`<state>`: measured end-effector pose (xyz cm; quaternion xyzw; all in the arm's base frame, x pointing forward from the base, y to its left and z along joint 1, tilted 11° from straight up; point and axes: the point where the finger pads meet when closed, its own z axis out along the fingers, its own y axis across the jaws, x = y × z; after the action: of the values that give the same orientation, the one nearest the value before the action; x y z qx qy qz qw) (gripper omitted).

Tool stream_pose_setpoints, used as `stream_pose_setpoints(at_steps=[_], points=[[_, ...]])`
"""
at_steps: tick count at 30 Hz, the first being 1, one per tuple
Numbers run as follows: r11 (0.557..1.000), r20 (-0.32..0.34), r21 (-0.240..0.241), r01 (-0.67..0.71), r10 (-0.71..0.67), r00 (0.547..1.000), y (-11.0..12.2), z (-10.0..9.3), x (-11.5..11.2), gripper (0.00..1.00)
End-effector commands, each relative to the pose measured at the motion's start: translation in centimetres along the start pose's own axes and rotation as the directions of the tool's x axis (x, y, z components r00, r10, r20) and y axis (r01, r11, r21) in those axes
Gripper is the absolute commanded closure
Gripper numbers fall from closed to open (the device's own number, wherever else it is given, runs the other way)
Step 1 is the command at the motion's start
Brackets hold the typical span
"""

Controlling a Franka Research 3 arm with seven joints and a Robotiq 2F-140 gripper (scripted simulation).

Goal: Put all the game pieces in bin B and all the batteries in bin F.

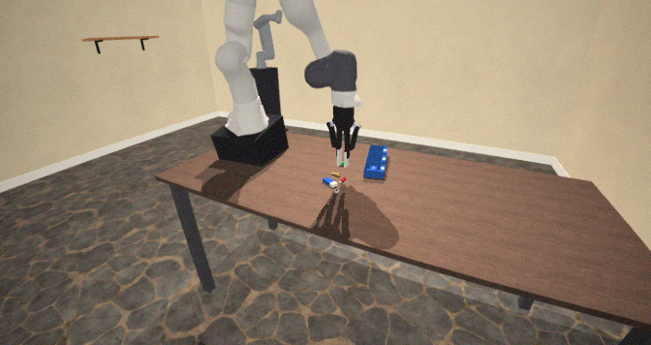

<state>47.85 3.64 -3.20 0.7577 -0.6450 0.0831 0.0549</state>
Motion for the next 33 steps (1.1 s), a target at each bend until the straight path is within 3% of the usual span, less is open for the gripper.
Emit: stream_pose_setpoints(at_steps=[1, 4, 15, 33], points=[[1.000, -0.001, 0.000, 0.006, -0.006, 1.000, 0.1, 1.1, 0.0, 0.85], [1.000, -0.001, 0.000, 0.006, -0.006, 1.000, 0.1, 1.5, 0.0, 0.85], [1.000, -0.001, 0.000, 0.006, -0.006, 1.000, -0.4, 5.7, 0.0, 0.85], [1.000, -0.001, 0.000, 0.006, -0.006, 1.000, -0.3, 6.9, -0.1, 0.85]])
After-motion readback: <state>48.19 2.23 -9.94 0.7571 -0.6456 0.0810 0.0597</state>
